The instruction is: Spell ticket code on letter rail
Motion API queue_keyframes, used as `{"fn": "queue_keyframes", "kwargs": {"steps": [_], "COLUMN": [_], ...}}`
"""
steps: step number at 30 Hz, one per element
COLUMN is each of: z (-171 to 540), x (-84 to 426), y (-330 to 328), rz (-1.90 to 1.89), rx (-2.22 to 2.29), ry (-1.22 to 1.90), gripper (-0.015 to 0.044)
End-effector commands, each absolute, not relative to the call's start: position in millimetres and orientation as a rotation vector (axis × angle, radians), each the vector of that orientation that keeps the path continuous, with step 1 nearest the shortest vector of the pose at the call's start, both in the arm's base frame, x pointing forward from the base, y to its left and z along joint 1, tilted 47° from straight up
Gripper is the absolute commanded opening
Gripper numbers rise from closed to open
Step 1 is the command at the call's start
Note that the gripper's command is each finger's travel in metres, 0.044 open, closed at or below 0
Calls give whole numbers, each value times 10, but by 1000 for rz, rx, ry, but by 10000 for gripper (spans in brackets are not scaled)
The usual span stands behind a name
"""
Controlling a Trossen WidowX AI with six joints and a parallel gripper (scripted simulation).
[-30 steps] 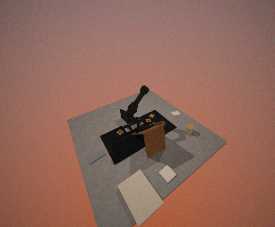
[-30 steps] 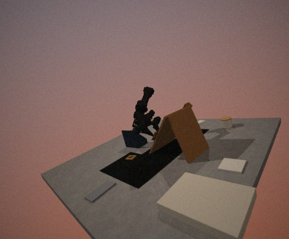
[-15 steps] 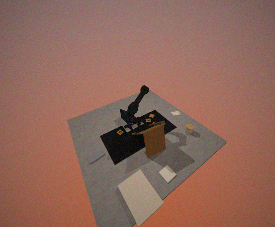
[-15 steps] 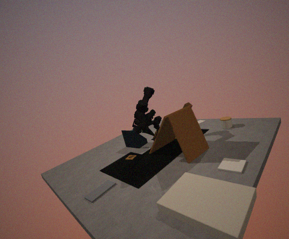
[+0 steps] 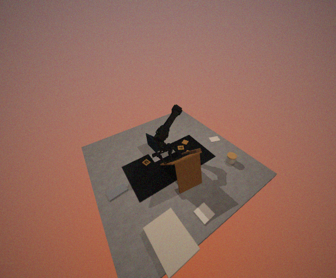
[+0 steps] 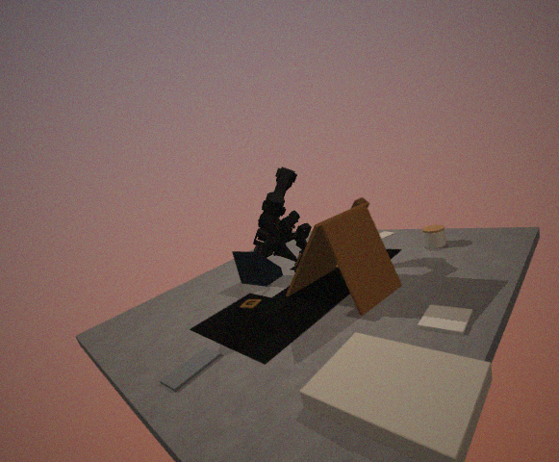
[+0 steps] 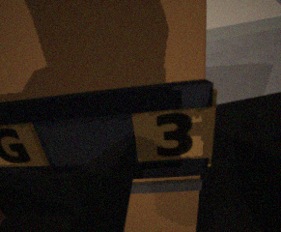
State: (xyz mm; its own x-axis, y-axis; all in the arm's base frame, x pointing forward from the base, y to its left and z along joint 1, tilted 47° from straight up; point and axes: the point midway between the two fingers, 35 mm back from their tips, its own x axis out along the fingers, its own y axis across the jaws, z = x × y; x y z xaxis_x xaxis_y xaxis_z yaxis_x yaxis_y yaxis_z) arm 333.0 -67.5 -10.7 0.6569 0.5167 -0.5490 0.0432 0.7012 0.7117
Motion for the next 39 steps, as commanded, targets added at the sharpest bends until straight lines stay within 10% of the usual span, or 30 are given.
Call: {"fn": "queue_keyframes", "kwargs": {"steps": [1,39], "z": [-79,86], "x": [3335,3351], "y": [-654,-496], "rz": [296,296], "rx": [759,760], "ry": [823,823], "gripper": [0,0]}}
